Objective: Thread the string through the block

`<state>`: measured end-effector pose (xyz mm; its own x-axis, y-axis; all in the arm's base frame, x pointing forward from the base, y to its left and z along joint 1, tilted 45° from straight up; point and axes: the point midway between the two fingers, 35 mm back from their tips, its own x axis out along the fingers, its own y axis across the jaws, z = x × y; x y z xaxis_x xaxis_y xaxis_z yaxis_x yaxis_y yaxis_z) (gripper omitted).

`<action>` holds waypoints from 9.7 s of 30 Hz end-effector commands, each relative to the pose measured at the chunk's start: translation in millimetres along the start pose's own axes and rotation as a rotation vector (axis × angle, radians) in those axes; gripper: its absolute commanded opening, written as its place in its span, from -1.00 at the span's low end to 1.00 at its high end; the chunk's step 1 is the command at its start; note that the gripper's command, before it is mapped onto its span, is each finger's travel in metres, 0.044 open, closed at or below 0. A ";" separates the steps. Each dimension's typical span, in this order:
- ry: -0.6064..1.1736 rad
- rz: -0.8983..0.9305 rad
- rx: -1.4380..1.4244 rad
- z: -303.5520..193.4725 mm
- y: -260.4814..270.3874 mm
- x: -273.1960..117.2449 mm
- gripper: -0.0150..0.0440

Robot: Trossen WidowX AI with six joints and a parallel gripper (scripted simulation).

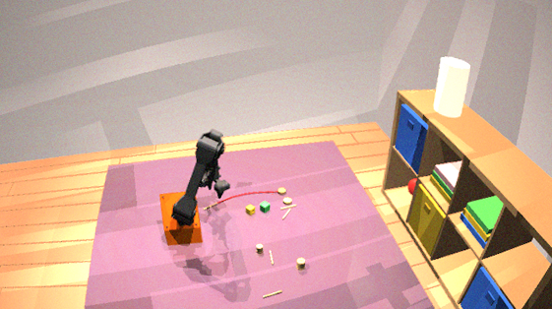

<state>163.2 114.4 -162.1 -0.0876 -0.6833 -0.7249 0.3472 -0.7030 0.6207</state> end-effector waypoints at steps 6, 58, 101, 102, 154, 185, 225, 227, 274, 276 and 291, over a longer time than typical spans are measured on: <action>-0.002 -0.003 -0.009 0.7 -0.7 0.5 0.02; -0.003 0.000 -0.008 0.9 0.1 60.1 -0.08; -0.004 -0.006 -0.005 -0.9 -1.2 30.2 -0.49; -0.004 -0.006 -0.005 -0.9 -1.2 28.9 -0.49; -0.003 -0.002 0.627 -16.5 -2.7 1.9 -0.49; -0.003 -0.004 1.755 -46.7 -4.0 -0.3 -0.49; -0.008 -0.006 3.212 -84.4 -1.3 -0.8 -0.49; -0.008 -0.006 3.285 -86.3 -1.0 -0.7 -0.49; -0.017 -0.002 4.577 -117.8 2.4 1.2 -0.49; -0.019 -0.002 4.577 -117.7 -0.2 1.0 -0.49; -0.029 0.002 4.576 -116.4 -20.1 -0.3 -0.49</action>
<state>267.9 148.1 -205.2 -0.0802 -0.6776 -0.7310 0.8781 0.2990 -0.3735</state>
